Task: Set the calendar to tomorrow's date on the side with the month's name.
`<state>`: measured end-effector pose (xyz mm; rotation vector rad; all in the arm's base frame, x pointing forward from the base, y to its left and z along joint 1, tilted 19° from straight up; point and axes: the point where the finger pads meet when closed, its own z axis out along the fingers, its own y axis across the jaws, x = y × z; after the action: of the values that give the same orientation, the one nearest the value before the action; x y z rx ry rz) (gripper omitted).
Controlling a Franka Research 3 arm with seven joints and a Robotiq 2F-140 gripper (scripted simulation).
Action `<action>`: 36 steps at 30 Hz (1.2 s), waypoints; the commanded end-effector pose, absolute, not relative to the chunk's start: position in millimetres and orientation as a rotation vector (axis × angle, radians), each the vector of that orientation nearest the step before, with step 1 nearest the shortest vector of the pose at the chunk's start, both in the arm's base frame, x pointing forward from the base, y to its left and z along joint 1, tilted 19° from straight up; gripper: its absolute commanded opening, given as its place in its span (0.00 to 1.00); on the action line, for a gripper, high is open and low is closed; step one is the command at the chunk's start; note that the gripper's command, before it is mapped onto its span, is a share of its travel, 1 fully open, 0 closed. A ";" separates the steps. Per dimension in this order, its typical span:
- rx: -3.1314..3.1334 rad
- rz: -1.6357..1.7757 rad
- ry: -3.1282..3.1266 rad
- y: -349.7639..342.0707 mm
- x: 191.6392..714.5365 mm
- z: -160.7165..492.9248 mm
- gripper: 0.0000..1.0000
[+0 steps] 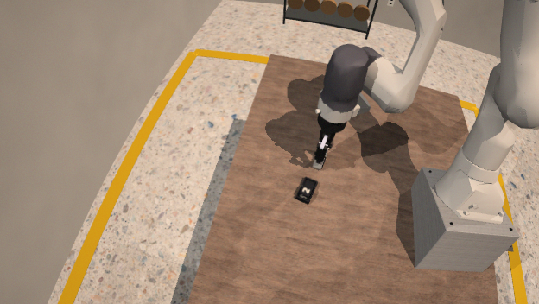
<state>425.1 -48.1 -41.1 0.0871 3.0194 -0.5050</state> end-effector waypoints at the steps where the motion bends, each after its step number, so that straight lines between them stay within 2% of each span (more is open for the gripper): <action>1: 0.091 -0.503 3.017 -48.2 426.2 -41.1 0.16; 15: 0.091 -0.503 3.017 -48.2 426.2 -41.1 0.16; 30: 0.091 -0.503 3.017 -48.2 426.2 -41.1 0.28; 36: 0.091 -0.503 3.017 -48.2 426.2 -41.1 0.28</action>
<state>425.1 -48.1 -41.1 0.0872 3.0193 -0.5049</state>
